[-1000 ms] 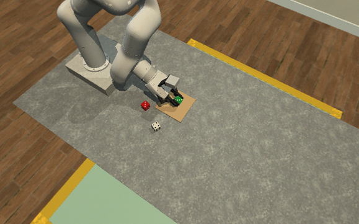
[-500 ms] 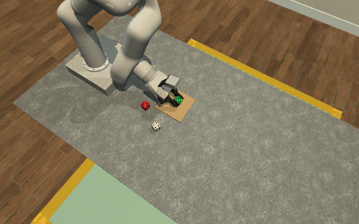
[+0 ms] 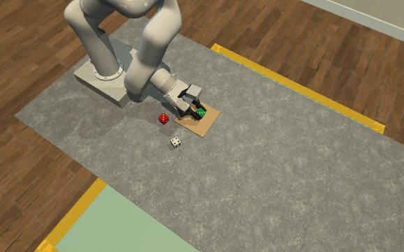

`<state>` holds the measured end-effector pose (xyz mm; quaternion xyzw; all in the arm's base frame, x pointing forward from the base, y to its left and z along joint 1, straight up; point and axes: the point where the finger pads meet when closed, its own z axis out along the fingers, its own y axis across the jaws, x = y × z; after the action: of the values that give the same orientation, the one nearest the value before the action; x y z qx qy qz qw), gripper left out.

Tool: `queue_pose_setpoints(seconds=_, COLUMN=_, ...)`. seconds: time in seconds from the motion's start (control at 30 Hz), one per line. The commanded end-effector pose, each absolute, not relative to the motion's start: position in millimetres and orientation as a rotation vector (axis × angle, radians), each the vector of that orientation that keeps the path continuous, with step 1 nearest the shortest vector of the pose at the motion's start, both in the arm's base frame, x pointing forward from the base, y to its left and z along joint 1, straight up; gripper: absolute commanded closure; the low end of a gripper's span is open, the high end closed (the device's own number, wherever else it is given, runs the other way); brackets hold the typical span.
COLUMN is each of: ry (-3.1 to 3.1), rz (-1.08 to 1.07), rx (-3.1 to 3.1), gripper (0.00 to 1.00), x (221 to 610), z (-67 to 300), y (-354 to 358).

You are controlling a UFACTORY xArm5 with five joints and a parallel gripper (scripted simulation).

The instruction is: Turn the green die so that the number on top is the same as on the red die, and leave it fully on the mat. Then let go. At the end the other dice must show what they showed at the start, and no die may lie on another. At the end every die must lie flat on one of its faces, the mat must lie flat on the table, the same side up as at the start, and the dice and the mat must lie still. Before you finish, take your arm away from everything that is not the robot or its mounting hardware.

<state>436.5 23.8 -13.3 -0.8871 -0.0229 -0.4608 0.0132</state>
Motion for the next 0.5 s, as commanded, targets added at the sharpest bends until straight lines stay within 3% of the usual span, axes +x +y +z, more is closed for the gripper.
queue_pose_setpoints(seconds=0.0, ry=-0.071, rz=-1.439, rx=-2.762, gripper=0.73, x=436.9, z=-12.6, y=23.8)
queue_pose_setpoints(seconds=0.47, ry=-0.071, rz=-1.439, rx=-2.762, gripper=0.73, x=436.9, z=-14.8, y=23.9)
